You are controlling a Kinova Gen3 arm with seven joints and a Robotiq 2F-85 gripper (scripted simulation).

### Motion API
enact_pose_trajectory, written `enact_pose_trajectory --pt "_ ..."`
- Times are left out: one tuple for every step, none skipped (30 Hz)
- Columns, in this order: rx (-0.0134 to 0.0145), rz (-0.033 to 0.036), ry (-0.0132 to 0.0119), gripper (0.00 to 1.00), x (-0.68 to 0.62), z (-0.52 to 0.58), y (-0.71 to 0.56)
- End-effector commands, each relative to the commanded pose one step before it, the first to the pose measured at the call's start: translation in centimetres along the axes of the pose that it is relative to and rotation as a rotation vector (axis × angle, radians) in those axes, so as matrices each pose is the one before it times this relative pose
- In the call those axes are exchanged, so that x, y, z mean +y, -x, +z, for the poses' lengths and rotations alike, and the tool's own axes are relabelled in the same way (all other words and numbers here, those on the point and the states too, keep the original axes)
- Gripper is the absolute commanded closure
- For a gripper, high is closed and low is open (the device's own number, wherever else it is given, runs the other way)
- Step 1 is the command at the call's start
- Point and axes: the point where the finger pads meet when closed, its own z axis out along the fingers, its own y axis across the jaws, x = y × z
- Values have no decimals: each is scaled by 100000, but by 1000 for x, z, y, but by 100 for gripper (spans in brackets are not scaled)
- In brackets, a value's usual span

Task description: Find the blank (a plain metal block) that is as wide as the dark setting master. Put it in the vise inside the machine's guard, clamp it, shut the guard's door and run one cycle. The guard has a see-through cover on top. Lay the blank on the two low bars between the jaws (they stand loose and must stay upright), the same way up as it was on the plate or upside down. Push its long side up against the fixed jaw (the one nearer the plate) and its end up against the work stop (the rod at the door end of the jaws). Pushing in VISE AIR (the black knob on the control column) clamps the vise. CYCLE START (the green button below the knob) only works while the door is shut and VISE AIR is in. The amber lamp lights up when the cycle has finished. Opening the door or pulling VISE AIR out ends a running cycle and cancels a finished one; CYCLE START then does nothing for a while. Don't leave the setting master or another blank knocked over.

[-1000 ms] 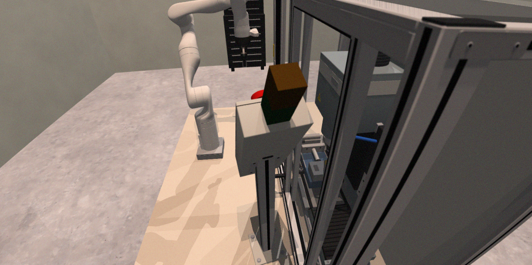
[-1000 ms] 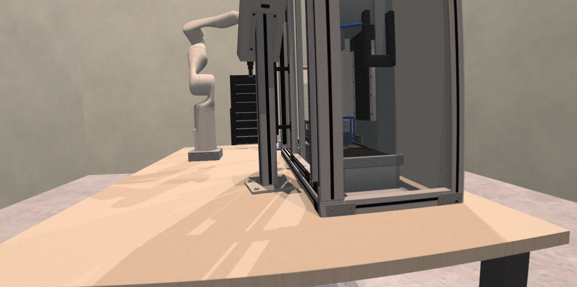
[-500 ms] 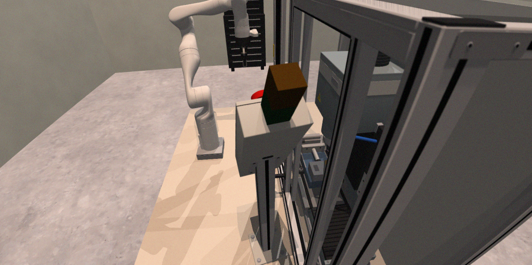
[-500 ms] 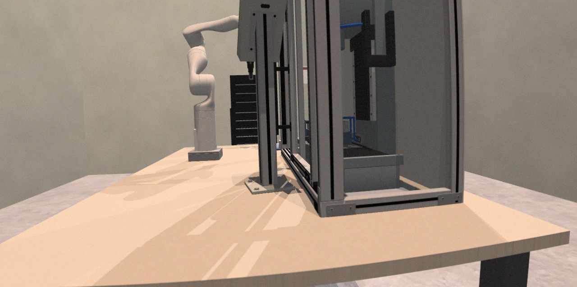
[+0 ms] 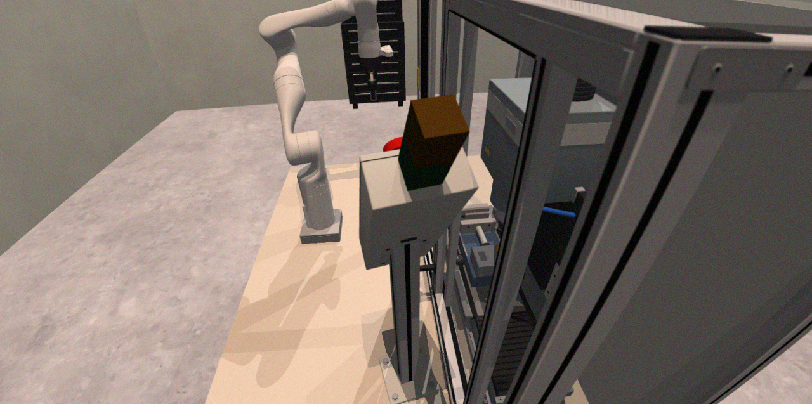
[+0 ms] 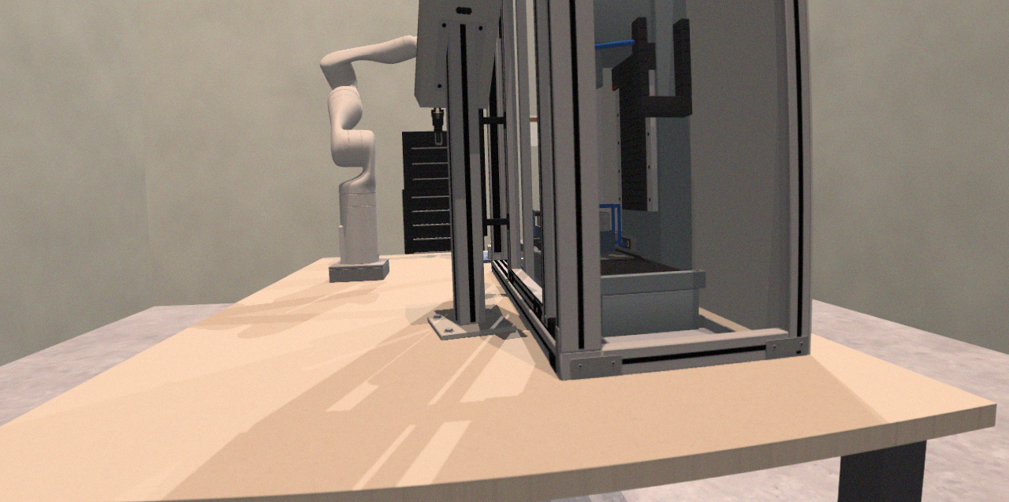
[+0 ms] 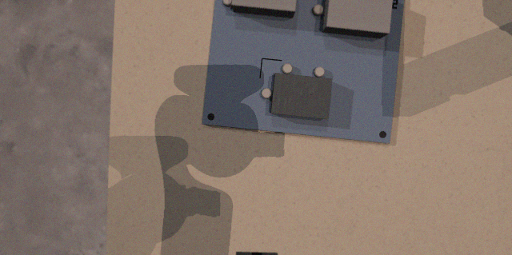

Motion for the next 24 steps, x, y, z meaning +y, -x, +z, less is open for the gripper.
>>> enact_pose_trajectory --pt "-200 208 -37 90 -867 191 137" --pt "-122 77 31 90 -449 121 75" --pt "-122 77 31 90 -449 121 75" --pt "-122 77 31 90 -449 121 76" --pt "0 0 0 90 0 0 0" --pt "0 0 0 90 0 0 0" --pt "0 0 0 90 0 0 0" --pt "0 0 0 90 0 0 0" --pt "0 0 0 90 0 0 0" --pt "0 0 0 90 0 0 0" --pt "0 0 0 90 0 0 0" --pt "0 0 0 90 0 0 0" --pt "0 0 0 90 0 0 0" --pt "0 0 0 90 0 0 0" --pt "0 0 0 90 0 0 0" --pt "0 0 0 90 0 0 0" --pt "532 -207 -74 90 252 -66 -1050" --pt "-133 52 17 90 -50 20 -737" --pt "-133 52 17 90 -51 19 -737" --pt "-133 52 17 90 -51 18 -737" --pt "-133 52 17 90 -51 17 -737" --pt "0 0 0 90 0 0 0" --pt "0 0 0 90 0 0 0" --pt "0 0 0 90 0 0 0"
